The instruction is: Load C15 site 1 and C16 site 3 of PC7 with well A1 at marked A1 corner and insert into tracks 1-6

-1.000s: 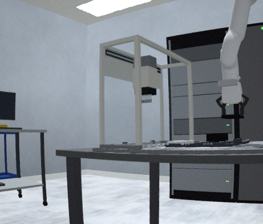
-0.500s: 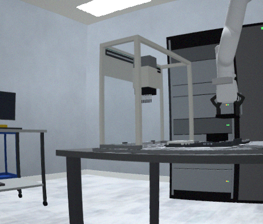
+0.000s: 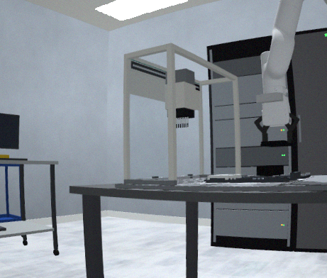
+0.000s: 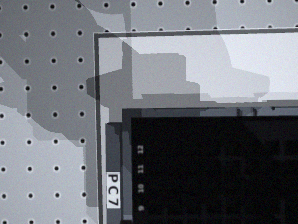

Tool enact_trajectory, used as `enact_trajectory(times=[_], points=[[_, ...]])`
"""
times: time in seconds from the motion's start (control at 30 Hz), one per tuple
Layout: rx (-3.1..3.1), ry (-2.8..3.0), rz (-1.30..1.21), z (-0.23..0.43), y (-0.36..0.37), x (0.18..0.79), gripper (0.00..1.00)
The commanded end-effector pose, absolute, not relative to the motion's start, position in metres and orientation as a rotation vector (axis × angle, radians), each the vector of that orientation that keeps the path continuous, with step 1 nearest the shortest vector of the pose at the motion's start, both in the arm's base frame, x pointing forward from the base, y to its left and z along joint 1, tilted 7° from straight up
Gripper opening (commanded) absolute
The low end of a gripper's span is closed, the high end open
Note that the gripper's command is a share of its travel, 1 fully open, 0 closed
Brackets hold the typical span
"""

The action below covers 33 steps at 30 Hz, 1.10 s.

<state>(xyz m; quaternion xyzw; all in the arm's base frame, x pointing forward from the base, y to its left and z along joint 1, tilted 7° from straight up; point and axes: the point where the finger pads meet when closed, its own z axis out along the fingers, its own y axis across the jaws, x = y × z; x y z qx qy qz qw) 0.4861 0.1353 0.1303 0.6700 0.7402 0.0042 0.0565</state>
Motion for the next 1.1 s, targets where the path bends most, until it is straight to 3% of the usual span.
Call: enact_trajectory(times=[0.0,1.07], points=[[2.032,2.243,0.014,0.131,0.137,0.487,0.0],[2.032,2.243,0.014,0.108,0.135,0.489,0.0]])
